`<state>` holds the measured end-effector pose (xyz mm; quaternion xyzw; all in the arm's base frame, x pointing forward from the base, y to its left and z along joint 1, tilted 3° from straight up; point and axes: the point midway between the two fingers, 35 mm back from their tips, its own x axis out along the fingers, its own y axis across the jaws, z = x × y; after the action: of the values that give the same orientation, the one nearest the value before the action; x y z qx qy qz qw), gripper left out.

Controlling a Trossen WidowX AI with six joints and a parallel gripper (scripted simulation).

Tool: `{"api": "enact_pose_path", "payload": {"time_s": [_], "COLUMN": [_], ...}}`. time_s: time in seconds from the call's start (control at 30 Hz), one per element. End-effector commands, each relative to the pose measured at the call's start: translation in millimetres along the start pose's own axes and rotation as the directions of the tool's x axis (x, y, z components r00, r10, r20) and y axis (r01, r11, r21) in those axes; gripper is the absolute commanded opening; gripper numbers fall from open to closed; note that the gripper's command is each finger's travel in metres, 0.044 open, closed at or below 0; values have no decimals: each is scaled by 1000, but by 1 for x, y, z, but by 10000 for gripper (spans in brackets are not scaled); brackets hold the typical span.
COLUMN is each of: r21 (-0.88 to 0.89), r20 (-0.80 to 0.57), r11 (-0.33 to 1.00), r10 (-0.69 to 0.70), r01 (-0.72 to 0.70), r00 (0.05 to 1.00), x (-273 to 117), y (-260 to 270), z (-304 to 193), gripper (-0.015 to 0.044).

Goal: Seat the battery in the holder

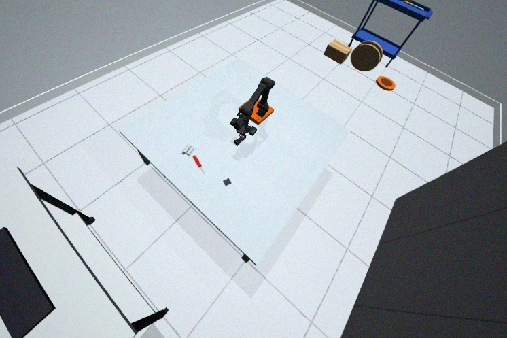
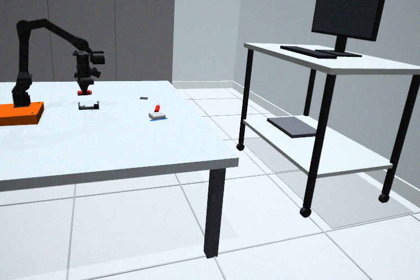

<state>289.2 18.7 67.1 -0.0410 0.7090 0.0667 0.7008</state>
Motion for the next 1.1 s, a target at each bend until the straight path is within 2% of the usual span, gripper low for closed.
{"api": "enact_pose_path", "payload": {"time_s": [0.0,0.07,0.3,1.07], "r21": [179,243,256,236], "r20": [5,5,13,254], "r11": [984,970,967,972], "r10": [-1,-1,-2,-53], "r01": [0,-1,-1,-8], "r00": [1000,1000,1000,966], "x": [-3,-4,-3,36], "y": [-4,-5,-5,-6], "z": [15,19,20,25], "gripper": [87,87,87,87]}}
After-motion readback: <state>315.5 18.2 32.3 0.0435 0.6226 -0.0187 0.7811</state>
